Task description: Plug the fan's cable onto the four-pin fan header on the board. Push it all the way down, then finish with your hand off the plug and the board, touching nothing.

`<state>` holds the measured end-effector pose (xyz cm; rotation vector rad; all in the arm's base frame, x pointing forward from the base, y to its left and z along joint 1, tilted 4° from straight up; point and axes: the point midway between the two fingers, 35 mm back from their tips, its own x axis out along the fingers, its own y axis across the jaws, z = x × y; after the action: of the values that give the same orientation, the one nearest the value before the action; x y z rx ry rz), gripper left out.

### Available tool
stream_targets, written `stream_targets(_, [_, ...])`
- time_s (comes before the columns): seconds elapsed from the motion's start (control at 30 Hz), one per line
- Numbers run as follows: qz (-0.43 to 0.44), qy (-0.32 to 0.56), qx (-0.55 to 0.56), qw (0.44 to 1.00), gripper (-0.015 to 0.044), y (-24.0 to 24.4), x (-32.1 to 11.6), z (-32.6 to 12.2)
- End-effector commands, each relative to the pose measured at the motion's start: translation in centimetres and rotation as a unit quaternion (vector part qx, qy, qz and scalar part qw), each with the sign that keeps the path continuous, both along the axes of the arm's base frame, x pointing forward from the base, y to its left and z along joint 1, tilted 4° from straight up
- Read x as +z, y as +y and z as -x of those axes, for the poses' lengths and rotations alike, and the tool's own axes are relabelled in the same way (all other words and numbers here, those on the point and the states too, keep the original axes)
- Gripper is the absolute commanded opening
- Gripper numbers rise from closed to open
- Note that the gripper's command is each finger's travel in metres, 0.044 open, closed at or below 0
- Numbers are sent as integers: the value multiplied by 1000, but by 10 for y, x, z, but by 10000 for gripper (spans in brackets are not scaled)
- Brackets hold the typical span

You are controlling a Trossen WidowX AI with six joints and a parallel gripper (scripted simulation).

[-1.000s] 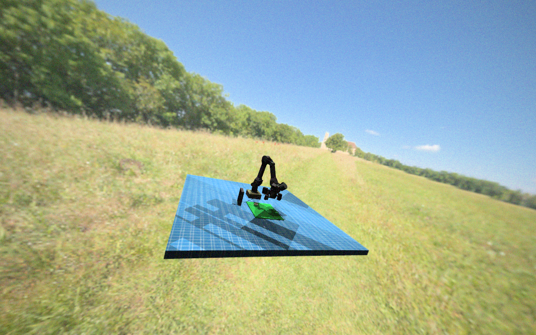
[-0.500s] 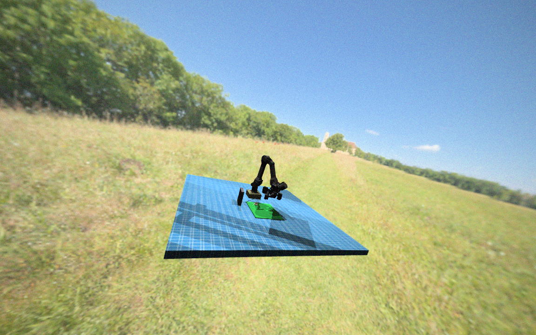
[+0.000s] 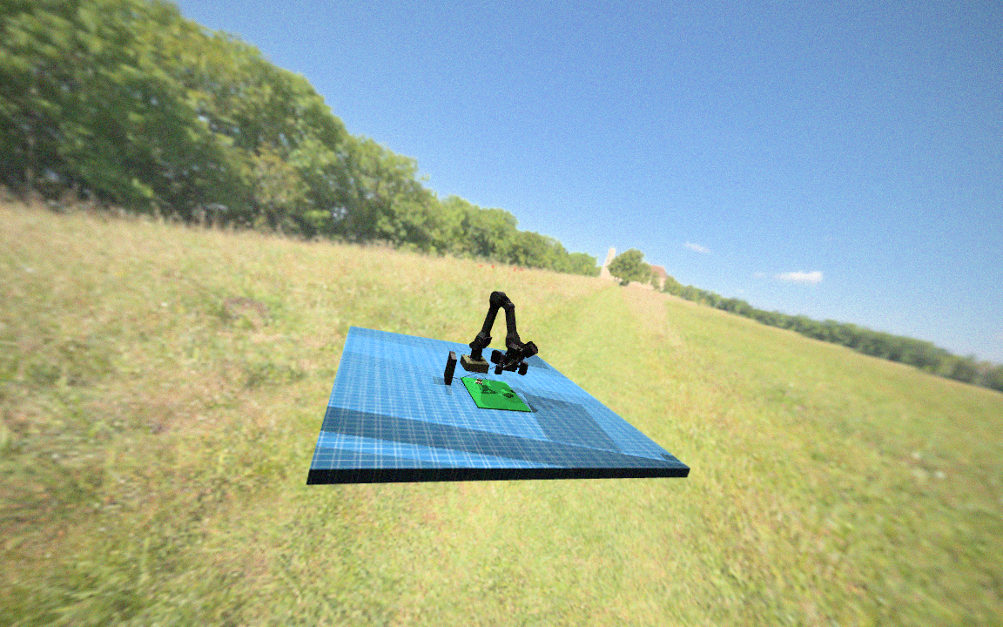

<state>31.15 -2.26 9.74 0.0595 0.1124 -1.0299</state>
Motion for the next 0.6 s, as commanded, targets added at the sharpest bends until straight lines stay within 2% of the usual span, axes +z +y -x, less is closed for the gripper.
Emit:
stream_targets(0.0, [1, 0, -2, 1000, 0, 1, -4, 0])
stream_targets(0.57, [1, 0, -2, 1000, 0, 3, -20, 1])
